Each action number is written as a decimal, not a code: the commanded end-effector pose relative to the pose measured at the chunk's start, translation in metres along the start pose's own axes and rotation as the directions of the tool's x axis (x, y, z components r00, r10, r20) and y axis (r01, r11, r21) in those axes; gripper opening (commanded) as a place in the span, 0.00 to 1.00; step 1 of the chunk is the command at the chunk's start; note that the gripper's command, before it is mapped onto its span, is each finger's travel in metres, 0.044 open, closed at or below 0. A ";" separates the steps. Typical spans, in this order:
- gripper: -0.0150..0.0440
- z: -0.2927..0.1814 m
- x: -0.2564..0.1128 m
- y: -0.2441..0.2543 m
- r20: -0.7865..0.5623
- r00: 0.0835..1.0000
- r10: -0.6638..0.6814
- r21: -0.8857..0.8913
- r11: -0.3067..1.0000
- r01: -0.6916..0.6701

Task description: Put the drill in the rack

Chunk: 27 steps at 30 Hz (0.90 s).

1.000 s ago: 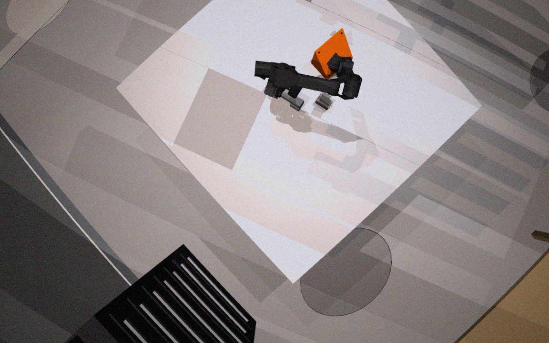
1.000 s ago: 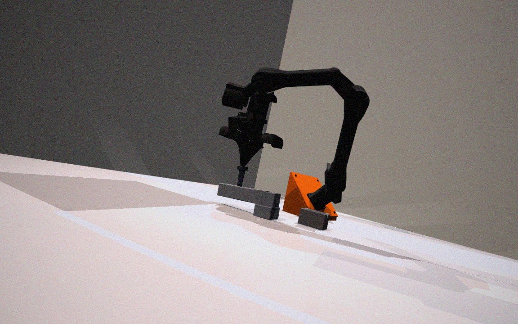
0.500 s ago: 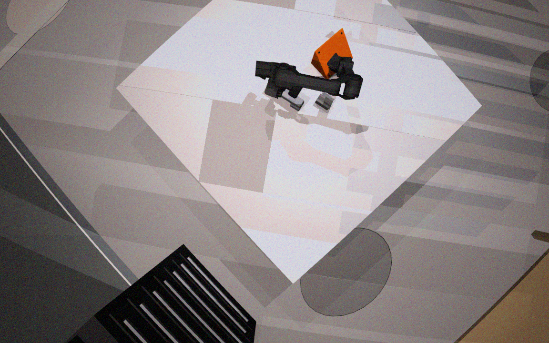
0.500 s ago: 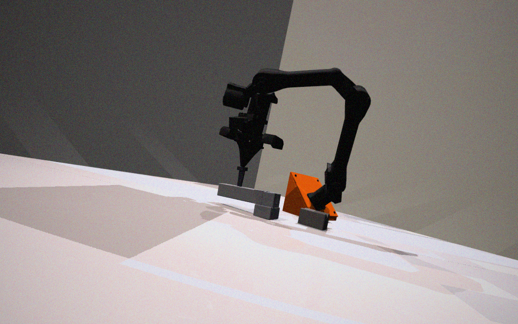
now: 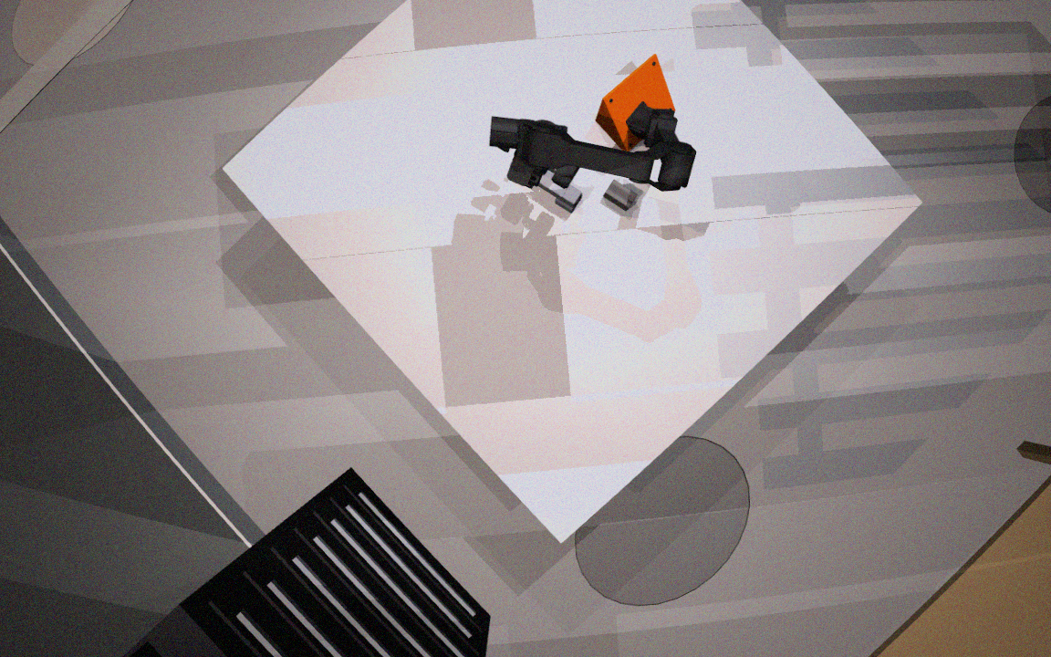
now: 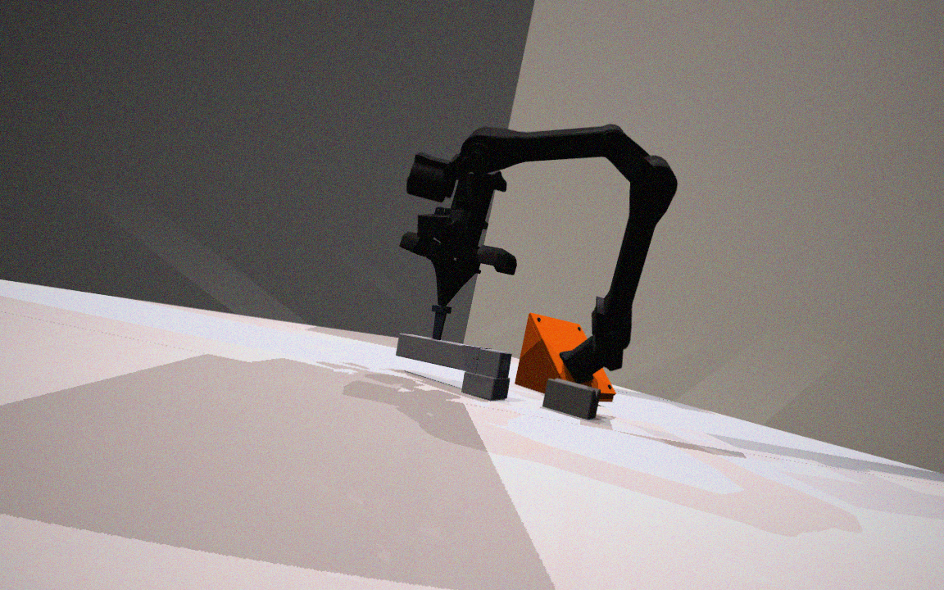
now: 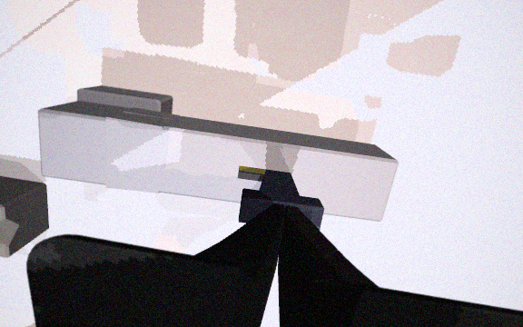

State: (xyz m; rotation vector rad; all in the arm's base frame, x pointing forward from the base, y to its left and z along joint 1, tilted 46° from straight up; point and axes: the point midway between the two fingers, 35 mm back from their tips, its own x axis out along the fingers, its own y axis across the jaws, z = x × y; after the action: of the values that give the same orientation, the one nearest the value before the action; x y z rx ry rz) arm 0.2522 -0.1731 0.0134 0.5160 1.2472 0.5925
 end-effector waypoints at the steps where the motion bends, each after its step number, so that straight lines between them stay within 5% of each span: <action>1: 0.25 -0.005 0.024 0.001 -0.042 0.998 0.036 0.005 0.999 -0.036; 9: 0.25 -0.004 0.028 0.002 -0.041 0.998 0.037 0.005 0.999 -0.036; 23: 0.88 0.003 -0.052 -0.005 -0.043 0.998 0.034 0.006 0.999 -0.034; 27: 1.00 0.015 -0.031 0.029 -0.039 0.999 0.022 -0.282 0.959 -0.032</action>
State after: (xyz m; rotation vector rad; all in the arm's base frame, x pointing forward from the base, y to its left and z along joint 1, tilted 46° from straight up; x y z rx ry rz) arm 0.2483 -0.2017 0.0462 0.4555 1.2436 0.6661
